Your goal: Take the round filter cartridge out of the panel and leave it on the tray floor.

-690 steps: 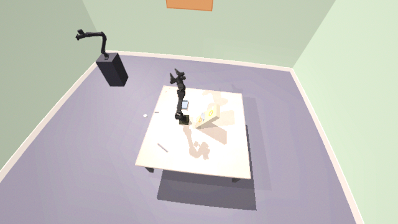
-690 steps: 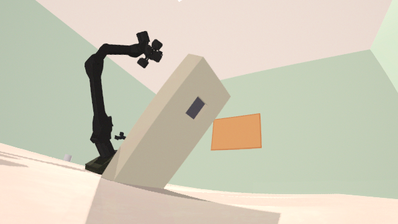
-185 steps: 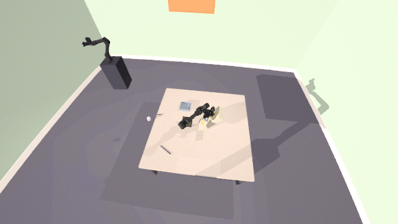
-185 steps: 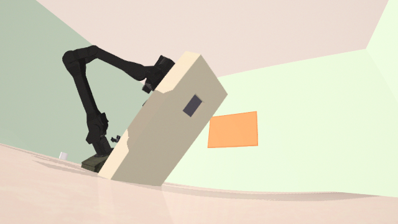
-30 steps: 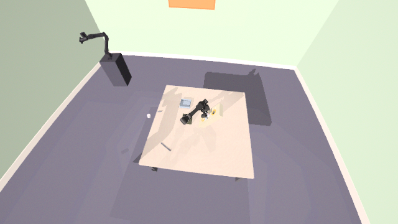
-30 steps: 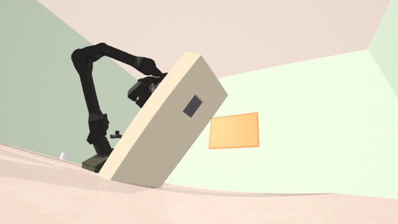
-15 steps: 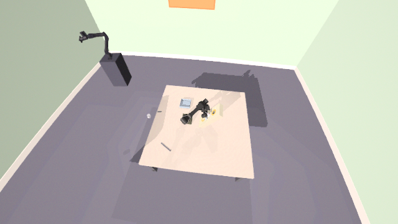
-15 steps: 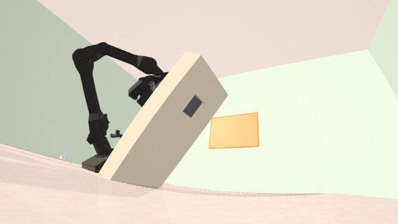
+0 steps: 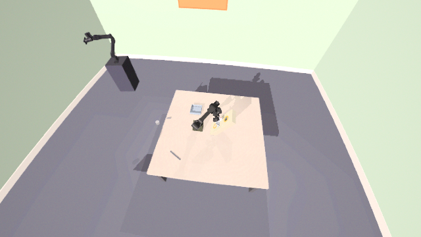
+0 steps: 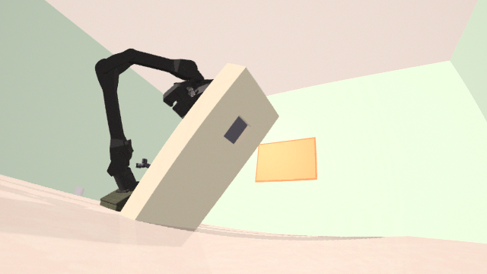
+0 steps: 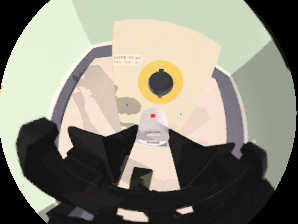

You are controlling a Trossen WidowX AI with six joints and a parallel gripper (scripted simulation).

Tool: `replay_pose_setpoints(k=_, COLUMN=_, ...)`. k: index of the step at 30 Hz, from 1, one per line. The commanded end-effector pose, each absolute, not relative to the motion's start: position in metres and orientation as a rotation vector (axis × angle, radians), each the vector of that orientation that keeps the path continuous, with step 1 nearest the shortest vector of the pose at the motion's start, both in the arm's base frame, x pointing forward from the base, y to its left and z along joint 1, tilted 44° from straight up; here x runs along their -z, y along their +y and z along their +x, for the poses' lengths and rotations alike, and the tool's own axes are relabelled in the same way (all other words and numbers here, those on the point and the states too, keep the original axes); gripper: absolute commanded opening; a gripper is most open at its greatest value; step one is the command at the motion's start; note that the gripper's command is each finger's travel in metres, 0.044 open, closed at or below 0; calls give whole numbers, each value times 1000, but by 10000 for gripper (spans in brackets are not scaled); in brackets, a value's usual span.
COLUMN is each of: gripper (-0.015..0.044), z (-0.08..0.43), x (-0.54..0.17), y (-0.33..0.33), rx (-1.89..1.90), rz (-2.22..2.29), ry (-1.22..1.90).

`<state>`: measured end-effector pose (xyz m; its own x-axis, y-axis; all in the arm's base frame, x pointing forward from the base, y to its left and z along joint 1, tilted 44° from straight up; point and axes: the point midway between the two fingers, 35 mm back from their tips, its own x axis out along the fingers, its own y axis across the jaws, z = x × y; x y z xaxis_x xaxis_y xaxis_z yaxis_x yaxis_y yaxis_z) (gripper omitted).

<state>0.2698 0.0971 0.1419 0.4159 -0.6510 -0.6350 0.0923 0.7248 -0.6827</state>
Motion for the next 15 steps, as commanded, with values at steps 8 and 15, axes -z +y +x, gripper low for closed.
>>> replay_pose_setpoints(k=8, gripper=0, z=250, x=-177, y=131, rx=484, rz=-635, ry=1042)
replay_pose_setpoints(k=15, gripper=0, z=256, x=-158, y=150, rx=495, rz=-620, ry=1043)
